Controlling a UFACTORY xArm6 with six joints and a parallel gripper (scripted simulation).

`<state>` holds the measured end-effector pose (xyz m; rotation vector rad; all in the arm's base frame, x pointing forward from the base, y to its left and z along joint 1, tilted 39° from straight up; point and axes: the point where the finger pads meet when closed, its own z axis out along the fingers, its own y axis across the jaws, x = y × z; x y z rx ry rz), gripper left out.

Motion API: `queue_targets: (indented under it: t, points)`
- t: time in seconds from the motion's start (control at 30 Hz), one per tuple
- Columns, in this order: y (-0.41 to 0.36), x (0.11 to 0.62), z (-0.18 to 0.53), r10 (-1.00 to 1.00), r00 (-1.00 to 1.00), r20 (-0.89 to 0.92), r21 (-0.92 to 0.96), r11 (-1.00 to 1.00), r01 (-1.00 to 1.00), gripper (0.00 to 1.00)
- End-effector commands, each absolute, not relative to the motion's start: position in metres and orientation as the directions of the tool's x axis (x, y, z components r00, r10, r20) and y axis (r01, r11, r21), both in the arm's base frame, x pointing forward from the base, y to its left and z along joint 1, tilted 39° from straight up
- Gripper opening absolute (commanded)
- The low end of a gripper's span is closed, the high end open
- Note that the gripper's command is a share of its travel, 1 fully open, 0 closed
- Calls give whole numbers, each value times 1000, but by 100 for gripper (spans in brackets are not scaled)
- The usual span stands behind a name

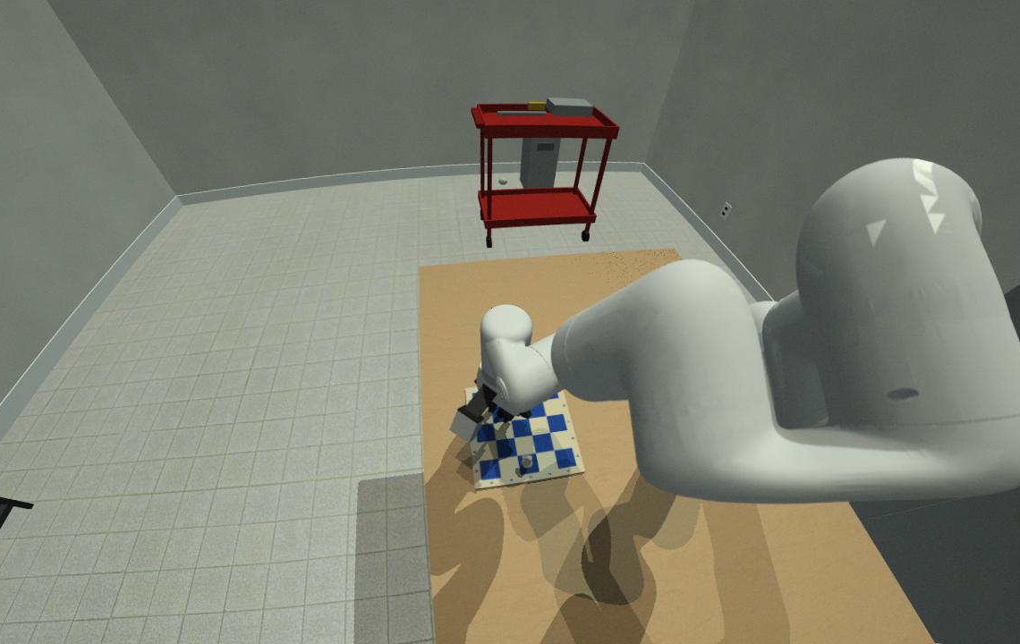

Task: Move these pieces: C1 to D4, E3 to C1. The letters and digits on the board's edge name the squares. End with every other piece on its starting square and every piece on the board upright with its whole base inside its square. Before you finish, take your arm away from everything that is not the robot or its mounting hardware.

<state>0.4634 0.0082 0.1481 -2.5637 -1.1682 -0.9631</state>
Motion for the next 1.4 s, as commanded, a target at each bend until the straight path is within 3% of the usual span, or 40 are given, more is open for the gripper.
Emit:
queue_targets:
  t: [0.0,0.93,0.97,1.37]
  points:
    - [7,463,151,618,485,618,114,-681,723,34]
    - [-27,420,219,618,485,618,114,-681,723,34]
    - [-27,420,219,618,485,618,114,-681,723,100]
    - [-27,420,219,618,485,618,114,-681,723,100]
